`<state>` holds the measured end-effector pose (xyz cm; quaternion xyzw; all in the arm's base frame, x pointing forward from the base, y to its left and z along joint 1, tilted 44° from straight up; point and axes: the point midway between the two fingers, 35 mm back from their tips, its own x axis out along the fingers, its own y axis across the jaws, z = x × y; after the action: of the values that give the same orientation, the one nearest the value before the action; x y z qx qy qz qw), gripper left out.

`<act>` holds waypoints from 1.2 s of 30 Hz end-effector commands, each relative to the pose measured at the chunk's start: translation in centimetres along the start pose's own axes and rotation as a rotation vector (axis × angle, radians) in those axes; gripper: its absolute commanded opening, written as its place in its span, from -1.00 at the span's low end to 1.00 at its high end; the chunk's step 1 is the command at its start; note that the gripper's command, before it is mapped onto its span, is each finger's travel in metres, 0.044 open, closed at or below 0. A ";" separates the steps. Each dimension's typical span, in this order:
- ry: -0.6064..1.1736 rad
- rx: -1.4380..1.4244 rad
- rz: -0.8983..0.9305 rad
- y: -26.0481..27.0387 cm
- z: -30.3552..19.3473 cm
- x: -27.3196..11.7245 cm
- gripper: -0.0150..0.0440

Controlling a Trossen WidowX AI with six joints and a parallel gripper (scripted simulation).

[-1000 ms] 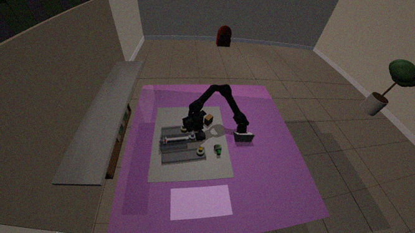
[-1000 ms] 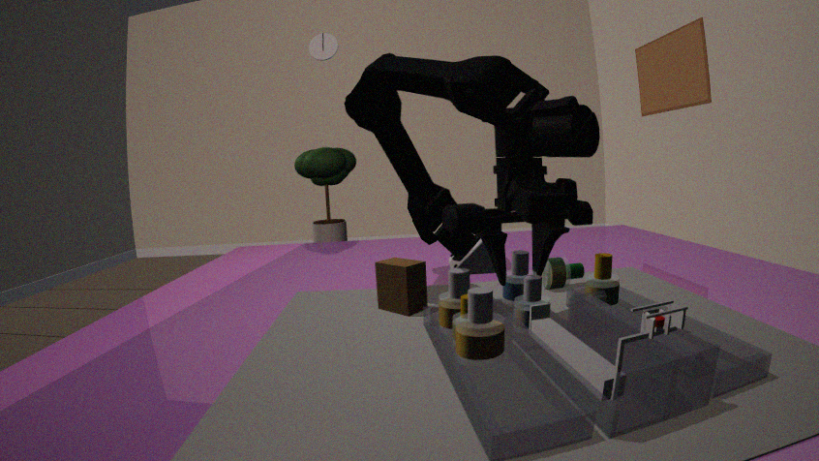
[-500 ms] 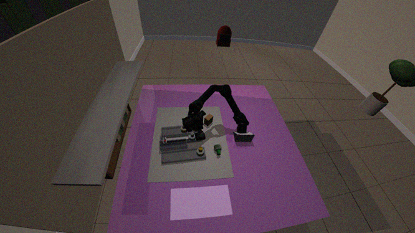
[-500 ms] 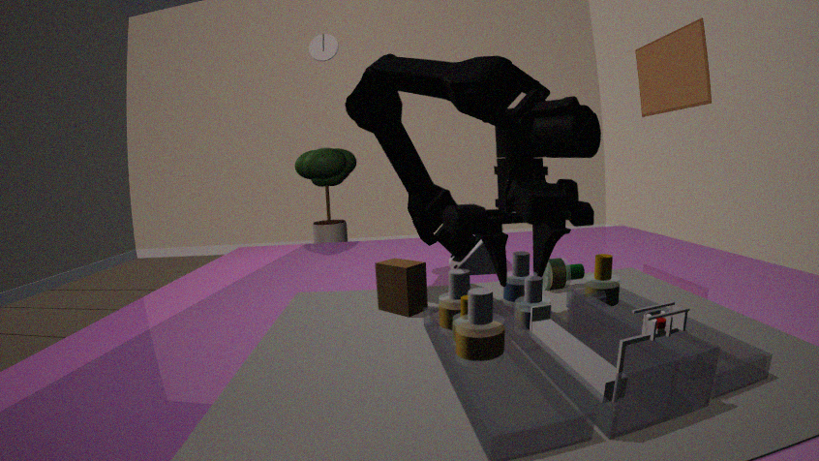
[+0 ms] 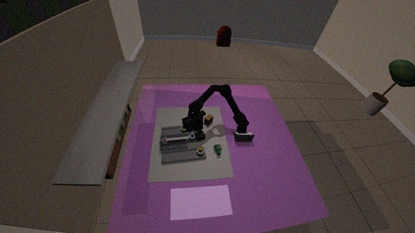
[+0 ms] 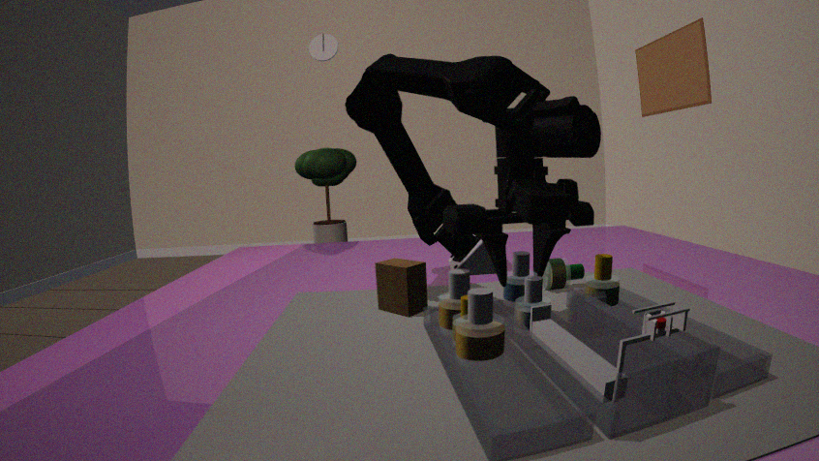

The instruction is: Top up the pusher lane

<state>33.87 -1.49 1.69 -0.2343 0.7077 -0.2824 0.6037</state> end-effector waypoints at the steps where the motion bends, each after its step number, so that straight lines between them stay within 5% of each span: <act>1: -0.023 0.011 0.001 -0.1 0.6 -0.3 -0.49; 36: -0.023 0.011 0.000 -0.1 0.8 0.2 -0.49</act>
<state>34.25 -1.58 1.54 -0.2329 0.7060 -0.2806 0.6072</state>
